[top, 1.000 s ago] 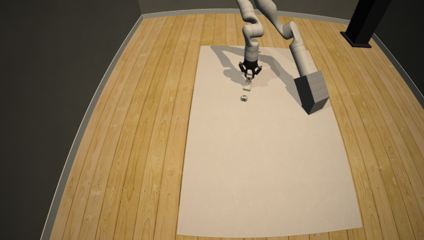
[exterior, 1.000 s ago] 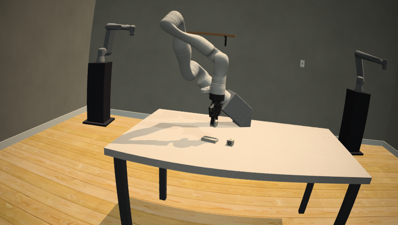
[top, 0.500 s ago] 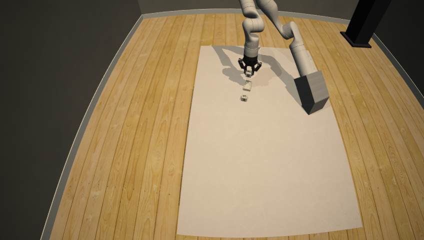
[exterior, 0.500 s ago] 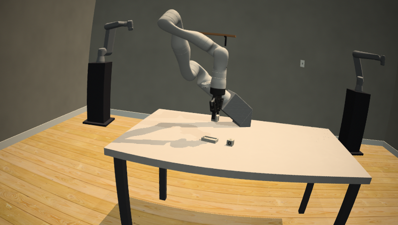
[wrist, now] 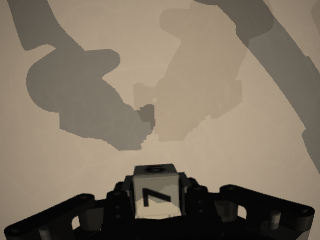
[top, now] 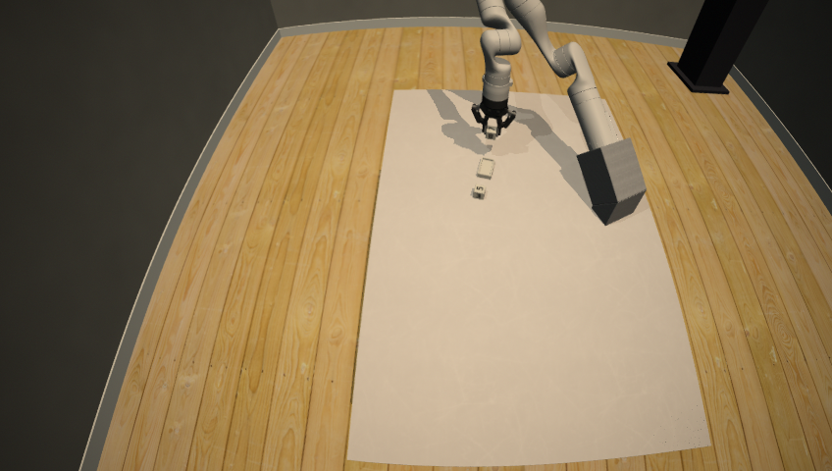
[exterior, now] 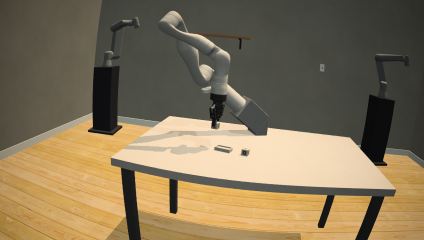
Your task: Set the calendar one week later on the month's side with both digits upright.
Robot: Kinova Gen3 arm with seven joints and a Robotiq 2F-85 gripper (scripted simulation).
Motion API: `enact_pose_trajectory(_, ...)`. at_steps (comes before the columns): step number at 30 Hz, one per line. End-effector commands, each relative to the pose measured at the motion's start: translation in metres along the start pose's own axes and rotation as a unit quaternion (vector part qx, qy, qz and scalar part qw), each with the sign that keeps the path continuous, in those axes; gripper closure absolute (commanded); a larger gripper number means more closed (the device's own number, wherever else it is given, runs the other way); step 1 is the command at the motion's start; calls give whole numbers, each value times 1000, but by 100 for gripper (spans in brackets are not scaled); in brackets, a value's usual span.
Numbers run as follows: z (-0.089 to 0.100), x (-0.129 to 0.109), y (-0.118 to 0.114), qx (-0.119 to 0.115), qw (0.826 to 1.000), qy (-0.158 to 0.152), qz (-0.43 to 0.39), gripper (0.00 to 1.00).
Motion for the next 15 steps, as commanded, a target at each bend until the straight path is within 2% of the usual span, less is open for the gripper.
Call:
enact_pose_trajectory(1,1,-44,-7,3,1000,-9,-15,72)
enact_pose_trajectory(4,-1,-59,-6,4,1000,-9,-15,72)
enact_pose_trajectory(15,-1,-59,-6,4,1000,-9,-15,72)
Point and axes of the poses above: the point where the finger pads meet when closed, its own z axis back along the fingers, its own y axis across the jaws, x = y × z, the point moved 6 cm from there along z, back along the fingers, and after that the axes turned 8 degrees about -z, right-handed, at the moved point
